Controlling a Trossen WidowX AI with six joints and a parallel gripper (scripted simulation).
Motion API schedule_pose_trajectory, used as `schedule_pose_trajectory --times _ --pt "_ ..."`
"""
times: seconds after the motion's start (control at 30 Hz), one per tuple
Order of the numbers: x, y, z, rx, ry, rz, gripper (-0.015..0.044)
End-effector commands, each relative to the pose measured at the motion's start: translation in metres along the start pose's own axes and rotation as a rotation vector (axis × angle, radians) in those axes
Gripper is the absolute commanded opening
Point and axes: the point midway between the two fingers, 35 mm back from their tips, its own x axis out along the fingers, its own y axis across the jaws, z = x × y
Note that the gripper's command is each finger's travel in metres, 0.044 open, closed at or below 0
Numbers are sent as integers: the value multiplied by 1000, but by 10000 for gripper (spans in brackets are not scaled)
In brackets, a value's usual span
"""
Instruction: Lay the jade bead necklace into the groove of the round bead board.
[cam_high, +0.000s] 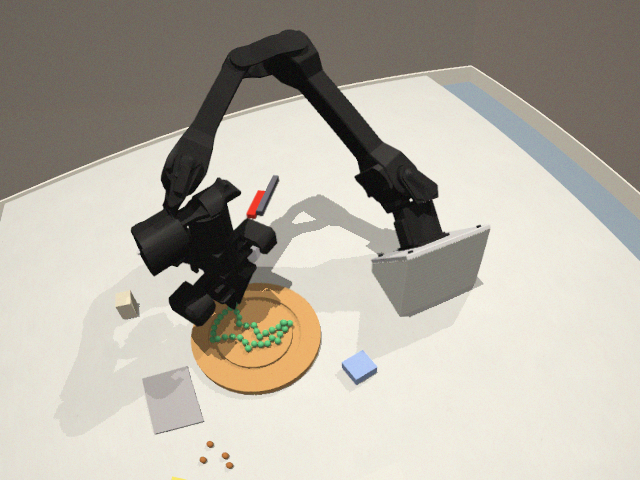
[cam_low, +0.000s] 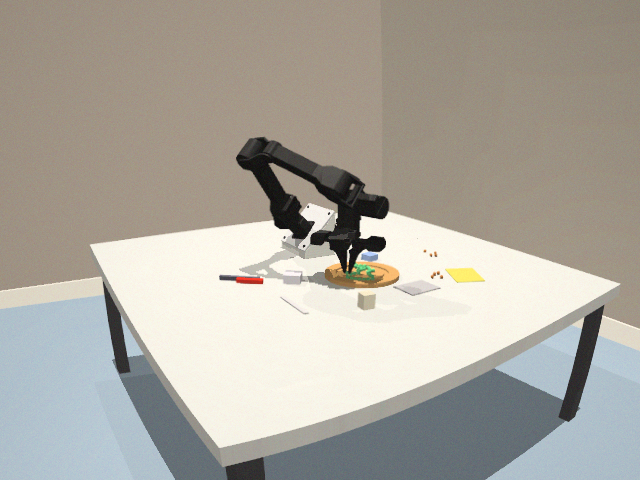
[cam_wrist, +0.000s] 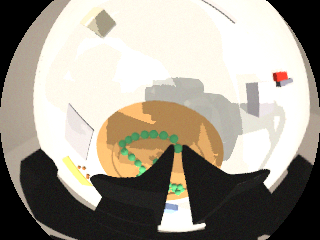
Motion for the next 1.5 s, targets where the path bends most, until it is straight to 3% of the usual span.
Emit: schedule_pose_trajectory --times 0.0,0.5,1.07,1.47 --pt "-1 -6 5 2 -6 1 0" --pt "7 -6 5 2 -6 1 0" --pt "3 -5 5 1 -5 3 440" --pt "-1 -5 5 2 -6 1 440"
